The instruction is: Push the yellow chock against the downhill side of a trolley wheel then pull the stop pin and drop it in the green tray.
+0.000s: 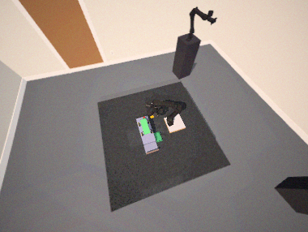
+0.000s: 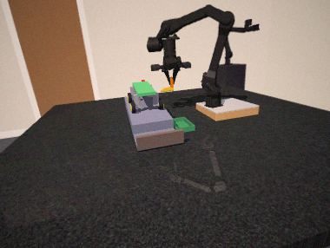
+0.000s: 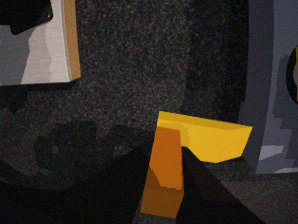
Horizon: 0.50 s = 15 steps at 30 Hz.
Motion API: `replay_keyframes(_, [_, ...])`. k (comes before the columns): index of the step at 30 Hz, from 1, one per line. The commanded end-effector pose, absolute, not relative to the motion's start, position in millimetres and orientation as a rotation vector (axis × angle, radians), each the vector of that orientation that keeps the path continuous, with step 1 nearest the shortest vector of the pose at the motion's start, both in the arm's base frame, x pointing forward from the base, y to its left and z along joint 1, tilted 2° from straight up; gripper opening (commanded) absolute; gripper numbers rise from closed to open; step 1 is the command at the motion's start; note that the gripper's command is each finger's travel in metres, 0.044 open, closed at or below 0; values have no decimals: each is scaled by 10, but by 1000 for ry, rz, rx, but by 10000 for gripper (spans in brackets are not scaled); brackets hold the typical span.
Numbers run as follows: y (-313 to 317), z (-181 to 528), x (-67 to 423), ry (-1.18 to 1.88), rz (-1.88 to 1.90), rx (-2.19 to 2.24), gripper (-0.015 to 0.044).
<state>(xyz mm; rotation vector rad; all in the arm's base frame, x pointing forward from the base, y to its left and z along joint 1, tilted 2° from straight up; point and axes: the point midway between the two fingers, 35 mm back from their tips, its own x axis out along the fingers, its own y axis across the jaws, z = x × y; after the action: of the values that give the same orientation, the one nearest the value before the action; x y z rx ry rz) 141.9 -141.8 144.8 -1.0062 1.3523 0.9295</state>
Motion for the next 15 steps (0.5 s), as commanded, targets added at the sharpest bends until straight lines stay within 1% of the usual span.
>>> replay_keyframes(1, [-1428, 1589, 1419, 1357, 922, -1009, 0])
replay_keyframes(9, [-1441, 1827, 1420, 1357, 922, -1009, 0])
replay_keyframes(15, [-1443, 1843, 1420, 1357, 922, -1009, 0])
